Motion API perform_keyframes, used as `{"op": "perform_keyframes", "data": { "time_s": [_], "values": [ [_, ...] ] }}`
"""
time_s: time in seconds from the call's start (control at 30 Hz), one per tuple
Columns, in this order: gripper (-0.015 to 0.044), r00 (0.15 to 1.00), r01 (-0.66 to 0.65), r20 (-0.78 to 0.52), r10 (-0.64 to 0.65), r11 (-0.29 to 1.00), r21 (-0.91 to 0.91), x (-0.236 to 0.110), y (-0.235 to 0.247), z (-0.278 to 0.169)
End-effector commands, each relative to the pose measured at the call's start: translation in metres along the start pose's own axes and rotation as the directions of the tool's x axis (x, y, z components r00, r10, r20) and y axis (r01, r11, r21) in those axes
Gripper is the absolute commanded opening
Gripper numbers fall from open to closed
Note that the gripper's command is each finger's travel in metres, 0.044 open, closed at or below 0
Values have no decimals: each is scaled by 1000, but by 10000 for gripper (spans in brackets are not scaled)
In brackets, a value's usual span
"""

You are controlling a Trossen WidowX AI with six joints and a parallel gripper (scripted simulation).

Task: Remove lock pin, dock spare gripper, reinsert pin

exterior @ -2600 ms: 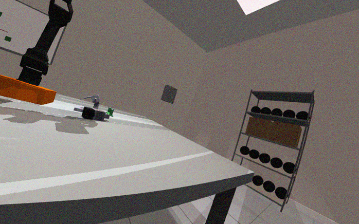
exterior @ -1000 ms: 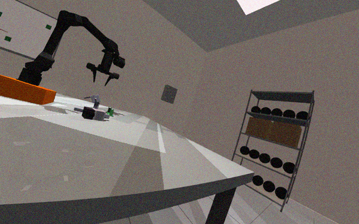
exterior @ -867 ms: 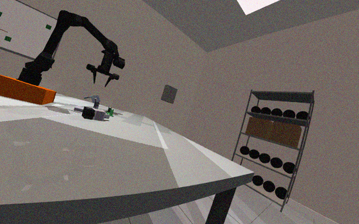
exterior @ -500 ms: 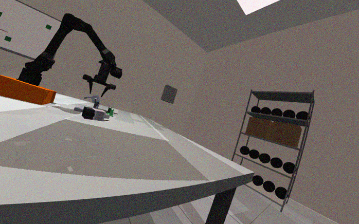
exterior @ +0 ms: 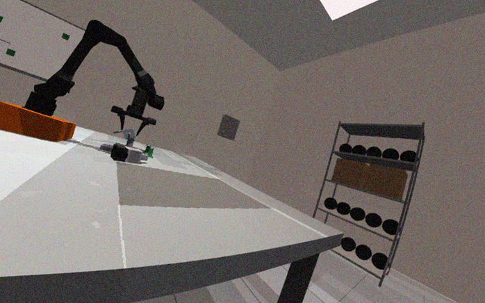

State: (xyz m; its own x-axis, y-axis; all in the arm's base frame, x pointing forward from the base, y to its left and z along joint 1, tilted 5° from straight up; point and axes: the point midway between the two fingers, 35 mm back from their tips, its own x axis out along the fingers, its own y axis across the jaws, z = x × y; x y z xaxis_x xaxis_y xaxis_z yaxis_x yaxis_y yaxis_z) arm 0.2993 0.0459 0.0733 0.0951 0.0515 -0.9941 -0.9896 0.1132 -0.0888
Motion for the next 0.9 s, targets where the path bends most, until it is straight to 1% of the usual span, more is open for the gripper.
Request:
{"op": "perform_keyframes", "data": {
  "time_s": [0.0, 0.57, 0.73, 0.87],
  "values": [
    [300, 1000, -5, 5, 5, 1000, 0, 7, 1, 1],
    [300, 1000, -5, 5, 5, 1000, 0, 34, 2, 1],
    [300, 1000, -5, 5, 5, 1000, 0, 37, 2, 1],
    [195, 1000, -5, 5, 5, 1000, 0, 37, 2, 1]
  ]
}}
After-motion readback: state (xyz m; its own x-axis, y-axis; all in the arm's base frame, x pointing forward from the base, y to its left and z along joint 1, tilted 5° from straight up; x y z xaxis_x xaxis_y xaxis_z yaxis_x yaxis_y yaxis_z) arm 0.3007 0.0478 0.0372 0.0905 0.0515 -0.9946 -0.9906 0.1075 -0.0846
